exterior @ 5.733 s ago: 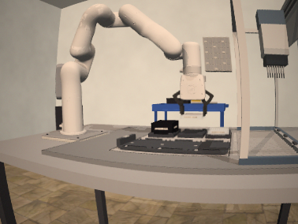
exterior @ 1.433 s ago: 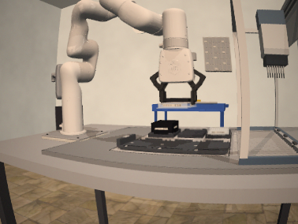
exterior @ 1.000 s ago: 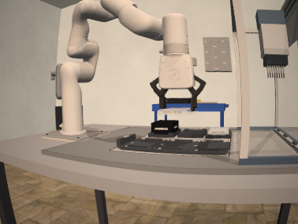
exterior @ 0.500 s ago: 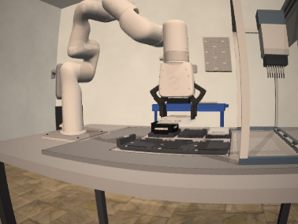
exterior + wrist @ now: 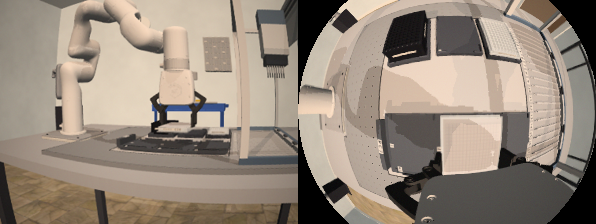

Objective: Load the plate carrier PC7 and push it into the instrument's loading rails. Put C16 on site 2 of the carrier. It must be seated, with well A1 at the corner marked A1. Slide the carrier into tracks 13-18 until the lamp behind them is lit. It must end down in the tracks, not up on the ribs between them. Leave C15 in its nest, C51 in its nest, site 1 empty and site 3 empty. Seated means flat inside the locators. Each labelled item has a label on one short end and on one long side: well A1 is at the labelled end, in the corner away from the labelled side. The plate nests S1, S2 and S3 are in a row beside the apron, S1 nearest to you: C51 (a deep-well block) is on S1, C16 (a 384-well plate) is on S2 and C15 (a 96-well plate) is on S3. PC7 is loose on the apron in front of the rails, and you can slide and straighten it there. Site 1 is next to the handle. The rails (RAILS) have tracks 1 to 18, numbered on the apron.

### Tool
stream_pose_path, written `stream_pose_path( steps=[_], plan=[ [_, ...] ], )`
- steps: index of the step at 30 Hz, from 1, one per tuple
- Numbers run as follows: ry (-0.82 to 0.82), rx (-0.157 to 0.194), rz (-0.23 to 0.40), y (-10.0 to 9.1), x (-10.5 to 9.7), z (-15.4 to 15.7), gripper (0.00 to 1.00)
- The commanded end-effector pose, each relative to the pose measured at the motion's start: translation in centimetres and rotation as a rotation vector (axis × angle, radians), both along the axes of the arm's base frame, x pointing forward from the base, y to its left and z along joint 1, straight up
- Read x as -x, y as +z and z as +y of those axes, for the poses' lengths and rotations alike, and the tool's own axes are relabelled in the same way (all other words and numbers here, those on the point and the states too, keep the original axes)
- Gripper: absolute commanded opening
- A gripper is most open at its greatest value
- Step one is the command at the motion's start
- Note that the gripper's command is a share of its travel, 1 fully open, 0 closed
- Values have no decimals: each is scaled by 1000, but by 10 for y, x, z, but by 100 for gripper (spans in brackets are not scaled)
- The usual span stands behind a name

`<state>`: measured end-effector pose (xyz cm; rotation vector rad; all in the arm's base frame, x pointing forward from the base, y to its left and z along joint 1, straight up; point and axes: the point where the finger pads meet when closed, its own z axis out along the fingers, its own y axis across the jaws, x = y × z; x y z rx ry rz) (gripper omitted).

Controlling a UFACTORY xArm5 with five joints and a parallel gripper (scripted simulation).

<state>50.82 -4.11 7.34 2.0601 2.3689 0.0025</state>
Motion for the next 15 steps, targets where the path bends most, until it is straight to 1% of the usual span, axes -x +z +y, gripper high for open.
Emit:
stream_pose_path(
  steps=[1,15],
  plan=[
    [0,0,-5,-4,-2,0,0],
    [0,0,-5,-27,-2,0,0]
  ],
)
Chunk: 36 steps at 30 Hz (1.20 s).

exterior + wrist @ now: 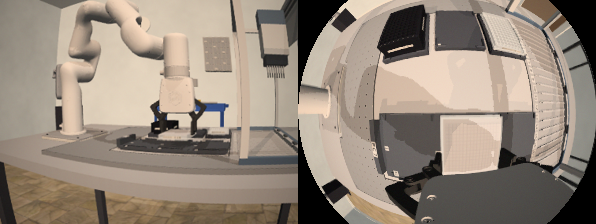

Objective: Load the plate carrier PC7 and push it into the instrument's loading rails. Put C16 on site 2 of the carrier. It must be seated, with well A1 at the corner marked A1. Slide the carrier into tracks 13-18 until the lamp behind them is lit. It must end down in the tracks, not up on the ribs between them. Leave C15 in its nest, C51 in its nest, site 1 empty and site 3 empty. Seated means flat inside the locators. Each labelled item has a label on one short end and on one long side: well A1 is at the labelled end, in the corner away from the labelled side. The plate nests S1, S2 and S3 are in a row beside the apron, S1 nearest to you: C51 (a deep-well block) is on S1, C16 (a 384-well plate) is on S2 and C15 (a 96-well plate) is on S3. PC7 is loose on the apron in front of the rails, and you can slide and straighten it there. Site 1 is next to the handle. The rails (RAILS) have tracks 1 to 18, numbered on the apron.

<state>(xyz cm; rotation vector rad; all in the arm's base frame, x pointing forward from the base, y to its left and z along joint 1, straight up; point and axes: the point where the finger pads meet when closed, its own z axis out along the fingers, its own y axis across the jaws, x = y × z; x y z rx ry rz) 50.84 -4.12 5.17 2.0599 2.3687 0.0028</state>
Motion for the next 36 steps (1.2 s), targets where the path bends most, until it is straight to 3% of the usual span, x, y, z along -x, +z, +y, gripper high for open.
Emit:
stream_pose_path(
  steps=[1,36],
  plan=[
    [0,0,-4,-6,-2,0,0],
    [0,0,-4,-15,-2,0,0]
  ],
)
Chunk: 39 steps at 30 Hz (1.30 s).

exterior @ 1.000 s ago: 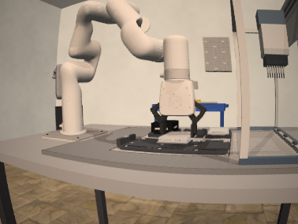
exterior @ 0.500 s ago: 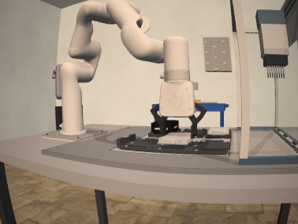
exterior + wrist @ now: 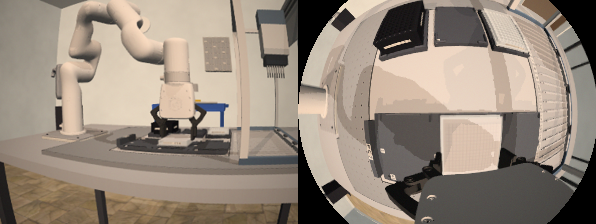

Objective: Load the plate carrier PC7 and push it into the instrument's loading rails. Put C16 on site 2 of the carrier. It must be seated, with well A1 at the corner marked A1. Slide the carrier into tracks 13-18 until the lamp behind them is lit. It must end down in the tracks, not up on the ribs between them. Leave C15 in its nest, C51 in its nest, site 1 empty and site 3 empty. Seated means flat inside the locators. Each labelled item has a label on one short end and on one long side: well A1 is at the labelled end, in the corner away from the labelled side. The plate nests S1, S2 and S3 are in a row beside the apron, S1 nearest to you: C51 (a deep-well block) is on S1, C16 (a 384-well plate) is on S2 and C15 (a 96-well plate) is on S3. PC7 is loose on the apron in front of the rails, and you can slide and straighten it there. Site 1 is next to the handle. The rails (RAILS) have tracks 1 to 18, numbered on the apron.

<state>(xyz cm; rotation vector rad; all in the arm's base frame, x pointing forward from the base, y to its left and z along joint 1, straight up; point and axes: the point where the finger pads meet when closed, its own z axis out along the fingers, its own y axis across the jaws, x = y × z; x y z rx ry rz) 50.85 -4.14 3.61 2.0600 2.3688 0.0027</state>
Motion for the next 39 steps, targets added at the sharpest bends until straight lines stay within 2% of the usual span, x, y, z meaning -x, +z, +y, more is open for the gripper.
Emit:
stream_pose_path(
  steps=[1,11,30,31,39],
  plan=[
    [0,0,-4,0,-2,0,0],
    [0,0,-4,-7,-2,0,0],
    [0,0,-4,-7,-2,0,0],
    [0,0,-4,-8,-2,0,100],
    [0,0,-4,-8,-2,0,100]
  ],
)
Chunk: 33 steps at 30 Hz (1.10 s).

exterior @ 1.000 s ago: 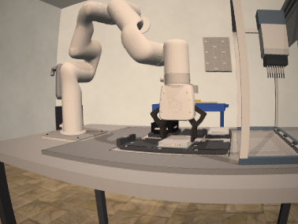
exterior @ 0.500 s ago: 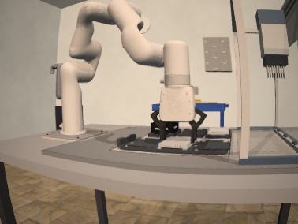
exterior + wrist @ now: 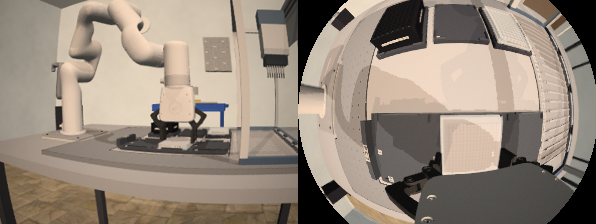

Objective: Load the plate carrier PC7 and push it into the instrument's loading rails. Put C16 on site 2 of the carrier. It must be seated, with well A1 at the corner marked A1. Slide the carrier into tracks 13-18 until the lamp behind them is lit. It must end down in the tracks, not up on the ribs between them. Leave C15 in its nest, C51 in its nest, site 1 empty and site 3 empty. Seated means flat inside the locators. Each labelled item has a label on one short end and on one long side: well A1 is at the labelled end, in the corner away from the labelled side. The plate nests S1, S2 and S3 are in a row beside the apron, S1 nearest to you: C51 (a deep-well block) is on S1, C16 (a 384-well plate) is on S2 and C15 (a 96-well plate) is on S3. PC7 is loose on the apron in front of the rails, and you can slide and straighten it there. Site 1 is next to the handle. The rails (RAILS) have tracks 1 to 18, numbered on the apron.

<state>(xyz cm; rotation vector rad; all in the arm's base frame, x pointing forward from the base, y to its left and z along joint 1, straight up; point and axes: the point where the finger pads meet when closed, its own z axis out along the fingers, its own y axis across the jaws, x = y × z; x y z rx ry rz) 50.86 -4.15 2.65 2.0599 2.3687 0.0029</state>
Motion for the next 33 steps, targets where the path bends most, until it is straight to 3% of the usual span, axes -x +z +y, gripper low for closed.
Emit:
stream_pose_path(
  steps=[1,26,33],
  plan=[
    [0,0,-4,2,-2,0,100],
    [0,0,-4,2,-2,0,100],
    [0,0,-4,10,-1,0,100]
  ],
)
